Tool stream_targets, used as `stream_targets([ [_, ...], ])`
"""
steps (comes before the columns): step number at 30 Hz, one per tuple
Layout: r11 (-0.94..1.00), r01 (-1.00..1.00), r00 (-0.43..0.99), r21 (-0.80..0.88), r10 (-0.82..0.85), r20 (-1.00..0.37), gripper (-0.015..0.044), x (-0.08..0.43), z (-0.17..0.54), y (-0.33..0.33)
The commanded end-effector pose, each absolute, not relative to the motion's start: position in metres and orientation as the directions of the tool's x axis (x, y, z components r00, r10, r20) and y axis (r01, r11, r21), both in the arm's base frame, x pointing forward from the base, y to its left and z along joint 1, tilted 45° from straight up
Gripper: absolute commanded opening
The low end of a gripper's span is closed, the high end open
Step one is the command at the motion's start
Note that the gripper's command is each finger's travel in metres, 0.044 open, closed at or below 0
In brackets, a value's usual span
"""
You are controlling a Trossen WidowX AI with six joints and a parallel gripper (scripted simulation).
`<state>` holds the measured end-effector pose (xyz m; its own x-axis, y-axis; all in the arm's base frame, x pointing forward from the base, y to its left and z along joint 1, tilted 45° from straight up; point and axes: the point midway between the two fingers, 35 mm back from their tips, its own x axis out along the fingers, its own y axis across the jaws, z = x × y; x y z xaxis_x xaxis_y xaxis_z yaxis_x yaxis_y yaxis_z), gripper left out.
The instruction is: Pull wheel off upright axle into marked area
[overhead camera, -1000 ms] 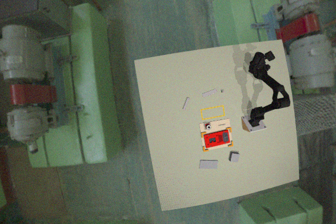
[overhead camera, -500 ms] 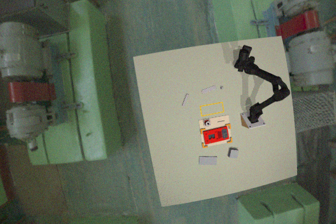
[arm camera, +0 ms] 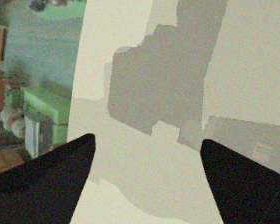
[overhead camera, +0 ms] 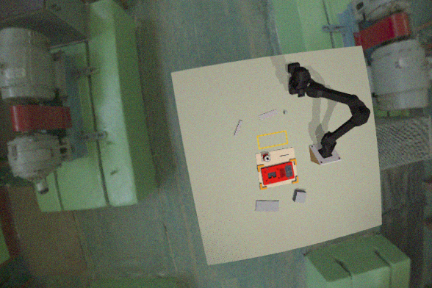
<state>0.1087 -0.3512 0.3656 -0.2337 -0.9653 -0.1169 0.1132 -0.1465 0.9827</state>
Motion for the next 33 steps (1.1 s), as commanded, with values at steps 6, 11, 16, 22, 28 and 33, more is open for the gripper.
stream_targets([
  [6,-0.253,0.436,-0.041,0.864,-0.964,-0.261,0.03,0.192,0.324,-0.338],
  [11,-0.245,0.643,0.052,0.726,-0.931,-0.361,0.03,0.238,0.295,-0.317],
  [16,-0.179,0.816,0.115,0.549,-0.881,-0.458,0.03,0.28,0.264,-0.289],
  [22,-0.028,0.952,0.155,0.303,-0.812,-0.562,0.03,0.322,0.228,-0.247],
  [28,0.191,0.981,0.152,0.011,-0.741,-0.654,0.03,0.35,0.192,-0.196],
  [33,0.386,0.895,0.122,-0.223,-0.694,-0.71,0.03,0.365,0.164,-0.15],
])
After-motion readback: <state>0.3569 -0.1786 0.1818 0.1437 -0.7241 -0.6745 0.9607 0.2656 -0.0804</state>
